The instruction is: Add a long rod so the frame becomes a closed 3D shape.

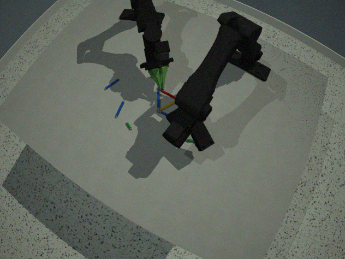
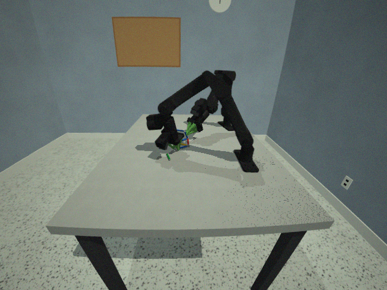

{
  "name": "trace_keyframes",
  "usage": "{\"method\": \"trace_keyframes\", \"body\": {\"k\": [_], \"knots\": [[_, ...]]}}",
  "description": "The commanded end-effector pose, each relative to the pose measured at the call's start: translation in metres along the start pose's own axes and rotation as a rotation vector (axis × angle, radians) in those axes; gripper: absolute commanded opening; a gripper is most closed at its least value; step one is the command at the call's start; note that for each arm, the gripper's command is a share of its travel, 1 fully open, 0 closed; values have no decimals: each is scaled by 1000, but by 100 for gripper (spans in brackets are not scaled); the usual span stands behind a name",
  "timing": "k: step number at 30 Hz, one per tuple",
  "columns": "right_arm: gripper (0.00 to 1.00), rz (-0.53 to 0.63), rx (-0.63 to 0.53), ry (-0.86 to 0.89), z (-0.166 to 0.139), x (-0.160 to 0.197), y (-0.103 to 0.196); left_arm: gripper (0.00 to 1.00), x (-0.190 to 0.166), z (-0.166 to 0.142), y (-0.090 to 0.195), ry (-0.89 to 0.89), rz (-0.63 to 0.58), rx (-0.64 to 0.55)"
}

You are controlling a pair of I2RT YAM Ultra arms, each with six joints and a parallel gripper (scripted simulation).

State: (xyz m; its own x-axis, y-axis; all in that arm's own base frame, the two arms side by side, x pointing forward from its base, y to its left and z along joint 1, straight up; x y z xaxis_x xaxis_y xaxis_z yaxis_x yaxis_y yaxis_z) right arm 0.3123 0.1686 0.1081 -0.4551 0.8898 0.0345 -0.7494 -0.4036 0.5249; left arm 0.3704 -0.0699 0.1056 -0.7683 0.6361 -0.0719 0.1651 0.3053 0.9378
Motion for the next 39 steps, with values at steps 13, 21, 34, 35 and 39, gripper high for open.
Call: {"method": "trace_keyframes", "body": {"k": [13,21,34,35,39], "knots": [[0,-4,-5,-3,-1,-3,1,15,-1,-2,8,-10,-18,-22],[0,-4,-5,-3,-1,-3,1,7,2,-3,6,-7,-11,-13],[0,-4,-5,-3,-1,-3,1,0,-5,-14,18,-28,-55,25],[0,-4,-5,-3,-1,-3,1,0,-6,-15,20,-27,-59,29],[0,-4,-5,-3,-1,-3,1,0,-6,-18,24,-23,-58,28]]}}
Point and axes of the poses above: on each arm, the point where the finger pads meet when closed, its own y axis back along the fingers, its own x axis across the jaws, z = x × y, the point moved 10 cm from there along y, back along the fingers, and after that the axes turned 13 degrees about -y, right-handed, at the moved point
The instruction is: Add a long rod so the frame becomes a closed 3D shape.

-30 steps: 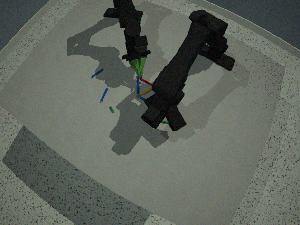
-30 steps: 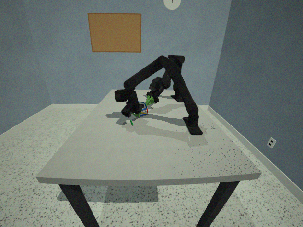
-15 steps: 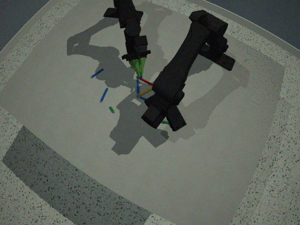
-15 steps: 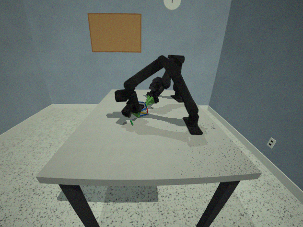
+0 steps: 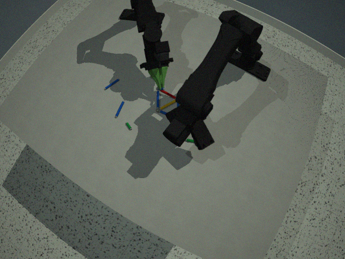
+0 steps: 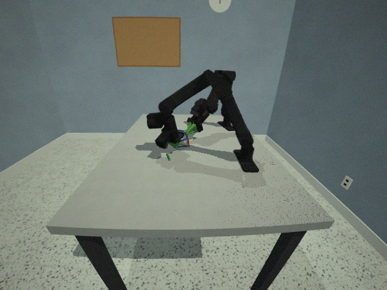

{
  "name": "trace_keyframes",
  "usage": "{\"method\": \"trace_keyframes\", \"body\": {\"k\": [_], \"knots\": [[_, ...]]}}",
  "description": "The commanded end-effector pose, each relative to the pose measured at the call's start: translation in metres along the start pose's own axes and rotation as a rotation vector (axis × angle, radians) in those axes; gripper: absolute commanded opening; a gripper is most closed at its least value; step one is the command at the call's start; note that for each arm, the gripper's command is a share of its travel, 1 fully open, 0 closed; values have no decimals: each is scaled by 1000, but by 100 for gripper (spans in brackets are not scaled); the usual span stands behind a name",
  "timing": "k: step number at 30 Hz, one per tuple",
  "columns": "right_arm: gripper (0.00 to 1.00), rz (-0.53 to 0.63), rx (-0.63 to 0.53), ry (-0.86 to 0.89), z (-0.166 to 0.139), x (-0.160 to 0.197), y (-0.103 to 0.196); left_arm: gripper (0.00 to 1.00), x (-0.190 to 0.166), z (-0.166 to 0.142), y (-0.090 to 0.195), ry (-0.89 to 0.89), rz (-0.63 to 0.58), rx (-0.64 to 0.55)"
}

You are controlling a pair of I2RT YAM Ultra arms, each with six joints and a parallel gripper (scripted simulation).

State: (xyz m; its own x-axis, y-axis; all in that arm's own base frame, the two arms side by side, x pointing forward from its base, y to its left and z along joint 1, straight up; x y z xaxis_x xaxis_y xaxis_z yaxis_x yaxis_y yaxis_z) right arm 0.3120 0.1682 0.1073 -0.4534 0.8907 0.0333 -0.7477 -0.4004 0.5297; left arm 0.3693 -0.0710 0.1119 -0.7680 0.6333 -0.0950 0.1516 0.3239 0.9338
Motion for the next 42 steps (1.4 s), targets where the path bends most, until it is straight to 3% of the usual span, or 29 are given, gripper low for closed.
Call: {"method": "trace_keyframes", "body": {"k": [1,11,16,29,42], "knots": [[0,-2,-11,-3,-1,-3,1,0,-7,-16,20,-16,-38,24],[0,-2,-11,-3,-1,-3,1,0,-6,-20,31,-3,7,-27],[0,-2,-11,-3,-1,-3,1,0,-4,-15,24,-12,-8,19],[0,-2,-11,-3,-1,-3,1,0,-9,-37,37,-14,-28,61],[0,-2,-11,-3,-1,-3,1,0,-12,-47,46,-3,6,-26]]}}
Point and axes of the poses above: on each arm, the point where the finger pads meet when closed, its own y axis back along the fingers, its own x axis across the jaws, z = x × y, the point moved 10 cm from there along y, back along the fingers, and after that the axes turned 13 degrees about -y, right-handed, at the moved point
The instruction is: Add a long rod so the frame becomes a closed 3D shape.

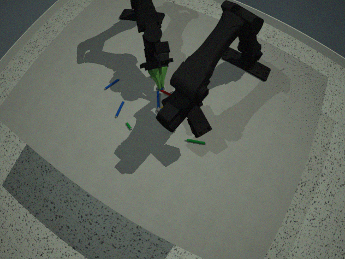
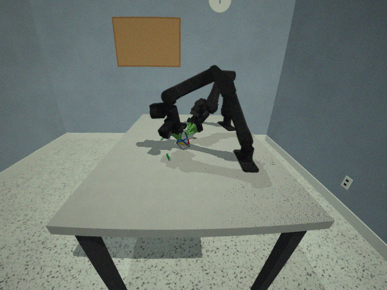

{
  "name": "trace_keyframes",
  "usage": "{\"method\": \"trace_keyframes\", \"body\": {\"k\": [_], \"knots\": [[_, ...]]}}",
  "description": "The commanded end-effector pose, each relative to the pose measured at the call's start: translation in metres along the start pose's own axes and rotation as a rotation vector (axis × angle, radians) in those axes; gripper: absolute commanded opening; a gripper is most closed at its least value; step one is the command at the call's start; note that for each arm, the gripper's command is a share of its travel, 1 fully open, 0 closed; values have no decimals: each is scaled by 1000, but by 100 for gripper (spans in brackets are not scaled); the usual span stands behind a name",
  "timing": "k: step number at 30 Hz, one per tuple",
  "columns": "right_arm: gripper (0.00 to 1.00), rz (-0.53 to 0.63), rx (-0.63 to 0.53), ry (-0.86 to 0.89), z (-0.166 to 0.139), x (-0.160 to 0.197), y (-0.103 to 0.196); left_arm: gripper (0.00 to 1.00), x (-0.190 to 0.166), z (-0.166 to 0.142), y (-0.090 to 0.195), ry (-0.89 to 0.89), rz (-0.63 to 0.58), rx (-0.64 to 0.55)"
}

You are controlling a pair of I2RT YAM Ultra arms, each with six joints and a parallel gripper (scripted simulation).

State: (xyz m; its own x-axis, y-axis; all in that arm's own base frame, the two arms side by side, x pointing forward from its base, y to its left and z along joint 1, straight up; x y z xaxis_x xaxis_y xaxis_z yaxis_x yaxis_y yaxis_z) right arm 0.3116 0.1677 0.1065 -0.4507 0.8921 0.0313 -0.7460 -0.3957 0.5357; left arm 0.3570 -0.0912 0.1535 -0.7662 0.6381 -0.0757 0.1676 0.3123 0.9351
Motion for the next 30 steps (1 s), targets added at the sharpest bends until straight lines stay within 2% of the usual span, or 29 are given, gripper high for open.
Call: {"method": "trace_keyframes", "body": {"k": [1,14,21,30], "knots": [[0,2,-17,-3,0,-2,1,0,-3,-8,13,-5,-18,4],[0,2,-17,-3,0,-2,1,0,-4,-26,13,-10,-23,57],[0,2,-17,-3,0,-2,1,0,-9,-37,13,-13,-27,19],[0,2,-17,-3,0,-2,1,0,-9,-36,14,-8,-29,17]]}}
Point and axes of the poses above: on each arm, the point where the finger pads meet when closed, its own y axis back along the fingers, its own x axis across the jaws, z = x × y, the point moved 10 cm from there along y, back along the fingers, and after that the axes turned 13 degrees about -y, right-handed, at the moved point
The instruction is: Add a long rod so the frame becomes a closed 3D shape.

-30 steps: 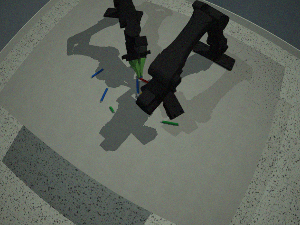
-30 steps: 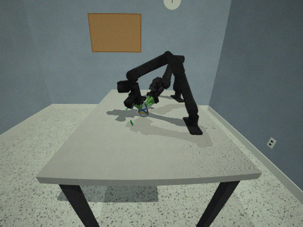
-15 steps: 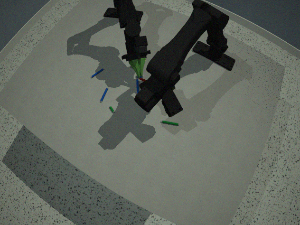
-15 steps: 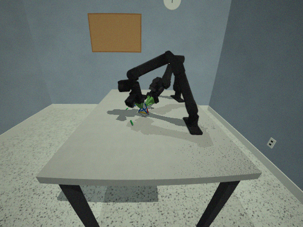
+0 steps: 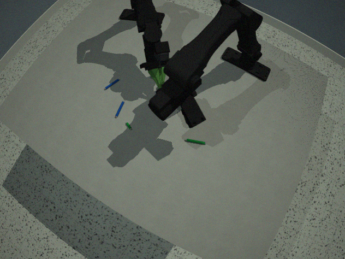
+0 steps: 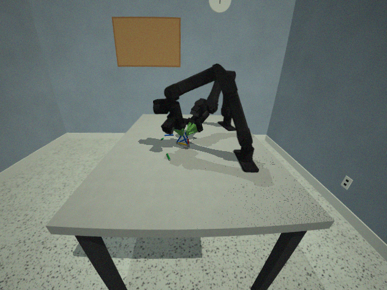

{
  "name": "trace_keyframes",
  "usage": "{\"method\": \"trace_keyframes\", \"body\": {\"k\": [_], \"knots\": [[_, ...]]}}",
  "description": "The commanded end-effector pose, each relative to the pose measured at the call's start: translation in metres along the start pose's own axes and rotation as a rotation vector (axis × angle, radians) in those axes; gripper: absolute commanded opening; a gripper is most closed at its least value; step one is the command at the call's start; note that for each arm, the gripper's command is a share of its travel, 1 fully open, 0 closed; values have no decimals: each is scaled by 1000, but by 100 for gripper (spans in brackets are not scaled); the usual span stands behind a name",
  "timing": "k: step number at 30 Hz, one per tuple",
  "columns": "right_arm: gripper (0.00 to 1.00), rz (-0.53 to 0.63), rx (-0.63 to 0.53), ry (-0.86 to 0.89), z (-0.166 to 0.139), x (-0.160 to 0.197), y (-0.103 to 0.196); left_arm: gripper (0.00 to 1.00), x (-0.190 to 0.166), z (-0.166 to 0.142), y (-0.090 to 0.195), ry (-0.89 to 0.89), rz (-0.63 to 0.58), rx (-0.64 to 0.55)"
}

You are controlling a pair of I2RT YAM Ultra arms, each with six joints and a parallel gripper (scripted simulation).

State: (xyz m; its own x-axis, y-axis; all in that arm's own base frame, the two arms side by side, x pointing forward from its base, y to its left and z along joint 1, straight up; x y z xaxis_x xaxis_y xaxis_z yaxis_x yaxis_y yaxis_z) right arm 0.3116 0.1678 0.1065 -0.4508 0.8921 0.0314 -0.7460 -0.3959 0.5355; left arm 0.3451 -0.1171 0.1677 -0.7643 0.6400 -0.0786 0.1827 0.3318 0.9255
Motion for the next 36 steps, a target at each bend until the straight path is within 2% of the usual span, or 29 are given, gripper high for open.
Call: {"method": "trace_keyframes", "body": {"k": [1,11,24,26,28,30,36], "knots": [[0,1,-17,-3,0,-2,1,0,0,-7,8,-6,-15,10],[0,1,-17,-3,0,-2,1,0,-1,-19,3,-11,-19,48],[0,1,-17,-3,0,-2,1,0,-7,-33,-7,-11,-27,-13],[0,1,-17,-3,0,-2,1,23,-7,-33,-7,-12,-28,-14],[0,1,-17,-3,0,-2,1,23,-7,-33,-7,-12,-28,-14],[0,1,-17,-3,0,-2,1,42,-7,-34,-7,-10,-25,-12],[0,1,-17,-3,0,-2,1,42,-6,-31,9,-9,-27,-12]]}}
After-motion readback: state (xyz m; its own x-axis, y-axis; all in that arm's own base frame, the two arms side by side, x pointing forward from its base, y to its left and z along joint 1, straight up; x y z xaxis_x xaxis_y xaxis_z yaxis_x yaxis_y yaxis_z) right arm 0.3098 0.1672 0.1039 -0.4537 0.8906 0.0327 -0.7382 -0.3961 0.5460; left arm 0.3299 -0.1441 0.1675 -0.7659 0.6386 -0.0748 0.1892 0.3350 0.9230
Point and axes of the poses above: on each arm, the point where the finger pads meet when closed, its own y axis back along the fingers, its own x axis across the jaws, z = x × y, the point moved 10 cm from there along y, back along the fingers, and after that the axes turned 13 degrees about -y, right-handed, at the moved point
